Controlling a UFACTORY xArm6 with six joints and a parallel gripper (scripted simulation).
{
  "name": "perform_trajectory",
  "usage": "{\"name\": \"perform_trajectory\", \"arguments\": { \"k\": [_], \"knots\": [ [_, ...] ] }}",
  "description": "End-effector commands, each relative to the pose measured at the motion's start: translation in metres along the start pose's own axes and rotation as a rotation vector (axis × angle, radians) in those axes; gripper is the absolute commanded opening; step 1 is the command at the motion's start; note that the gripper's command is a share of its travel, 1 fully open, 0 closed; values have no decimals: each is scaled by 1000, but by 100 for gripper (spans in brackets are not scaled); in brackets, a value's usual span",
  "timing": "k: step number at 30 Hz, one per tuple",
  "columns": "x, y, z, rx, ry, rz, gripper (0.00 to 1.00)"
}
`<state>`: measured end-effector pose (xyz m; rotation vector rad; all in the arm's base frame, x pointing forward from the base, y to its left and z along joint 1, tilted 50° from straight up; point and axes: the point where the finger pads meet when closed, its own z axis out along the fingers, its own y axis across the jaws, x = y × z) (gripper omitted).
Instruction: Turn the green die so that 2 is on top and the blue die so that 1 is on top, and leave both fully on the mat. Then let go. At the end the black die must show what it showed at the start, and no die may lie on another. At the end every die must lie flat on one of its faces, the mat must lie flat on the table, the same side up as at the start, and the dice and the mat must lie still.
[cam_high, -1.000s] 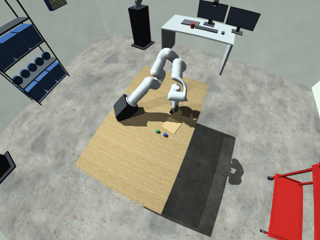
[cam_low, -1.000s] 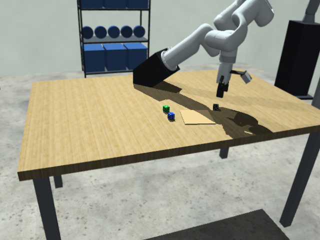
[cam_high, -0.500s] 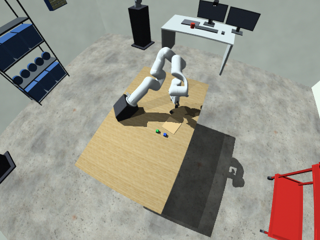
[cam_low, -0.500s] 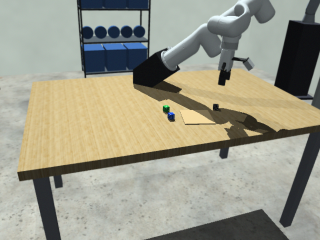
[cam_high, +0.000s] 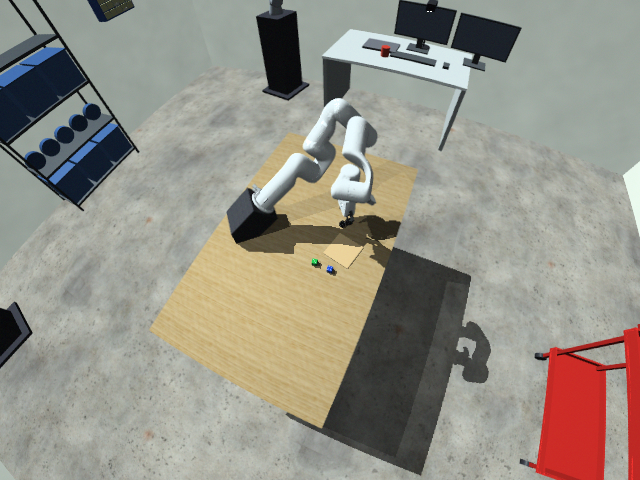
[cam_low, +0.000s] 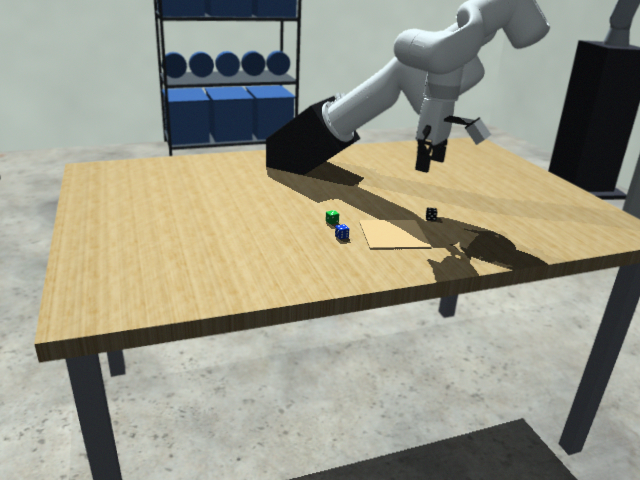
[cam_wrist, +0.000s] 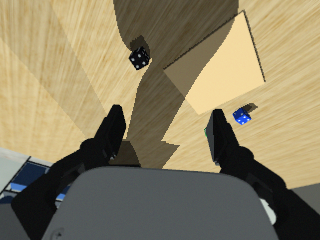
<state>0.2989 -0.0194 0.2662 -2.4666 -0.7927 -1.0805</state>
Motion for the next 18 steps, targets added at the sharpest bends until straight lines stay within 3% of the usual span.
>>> {"name": "perform_trajectory", "arguments": {
  "k": [1, 2, 6, 8, 10, 13, 18],
  "knots": [
    [-28, 39, 1, 2, -9, 98, 100],
    [-45, 56, 2, 2, -11, 151, 100],
    [-45, 56, 2, 2, -11, 151, 100],
    [-85, 85, 4, 4, -10, 257, 100],
    [-85, 85, 4, 4, -10, 257, 100],
    [-124, 105, 6, 8, -3, 350, 100],
    [-155, 116, 9, 12, 7, 418, 100]
  ]
}}
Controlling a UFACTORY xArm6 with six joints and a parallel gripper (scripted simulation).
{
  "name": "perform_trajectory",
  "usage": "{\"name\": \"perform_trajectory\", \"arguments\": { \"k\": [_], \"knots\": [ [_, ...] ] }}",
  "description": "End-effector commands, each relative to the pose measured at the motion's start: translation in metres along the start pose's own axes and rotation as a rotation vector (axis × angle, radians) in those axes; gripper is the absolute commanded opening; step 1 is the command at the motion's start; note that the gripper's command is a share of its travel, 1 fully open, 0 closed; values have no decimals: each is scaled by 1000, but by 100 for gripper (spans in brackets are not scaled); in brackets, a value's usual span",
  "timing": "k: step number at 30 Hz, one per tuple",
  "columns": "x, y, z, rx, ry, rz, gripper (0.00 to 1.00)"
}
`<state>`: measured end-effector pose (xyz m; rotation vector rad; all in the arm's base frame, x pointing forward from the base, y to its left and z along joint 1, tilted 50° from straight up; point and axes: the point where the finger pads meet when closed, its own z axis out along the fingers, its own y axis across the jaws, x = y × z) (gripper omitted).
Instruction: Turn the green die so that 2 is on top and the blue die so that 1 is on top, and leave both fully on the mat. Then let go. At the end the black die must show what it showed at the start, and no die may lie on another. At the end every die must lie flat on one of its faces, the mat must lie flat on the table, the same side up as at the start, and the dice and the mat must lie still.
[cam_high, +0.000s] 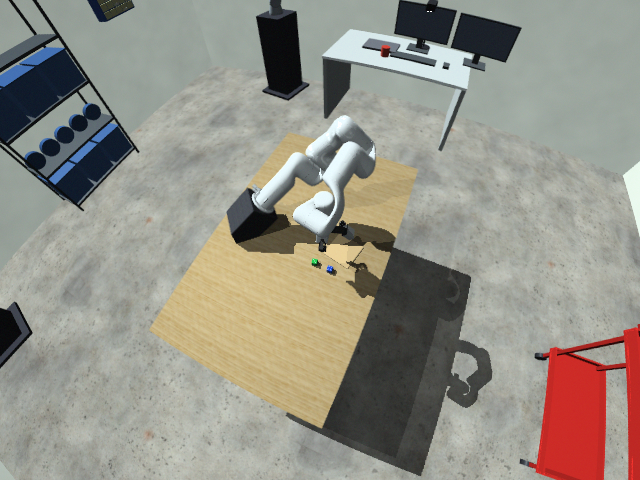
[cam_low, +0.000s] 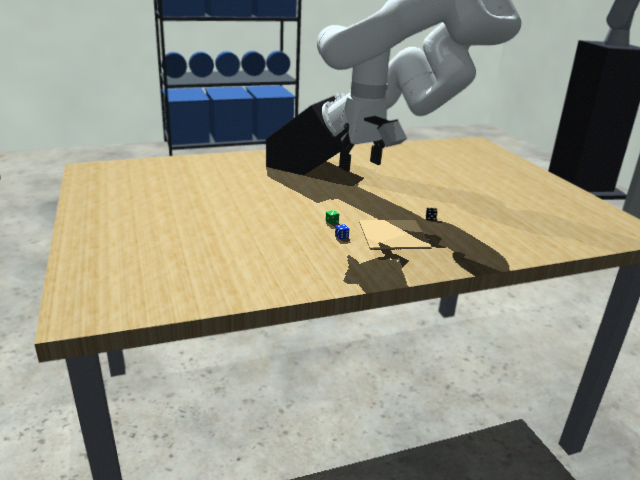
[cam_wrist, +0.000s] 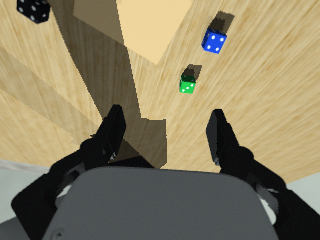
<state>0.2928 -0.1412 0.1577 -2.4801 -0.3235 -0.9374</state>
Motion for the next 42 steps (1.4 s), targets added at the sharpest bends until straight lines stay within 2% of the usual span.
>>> {"name": "perform_trajectory", "arguments": {
  "k": [1, 3, 22, 27, 29, 30, 42],
  "knots": [
    [-29, 31, 4, 14, 12, 78, 100],
    [-39, 38, 5, 16, 16, 102, 100],
    [-40, 39, 9, 17, 18, 106, 100],
    [-35, 39, 51, 17, 18, 106, 100],
    [-35, 39, 54, 17, 17, 107, 100],
    [-35, 39, 54, 17, 17, 107, 42],
    [-35, 39, 54, 17, 17, 107, 42]
  ]
}}
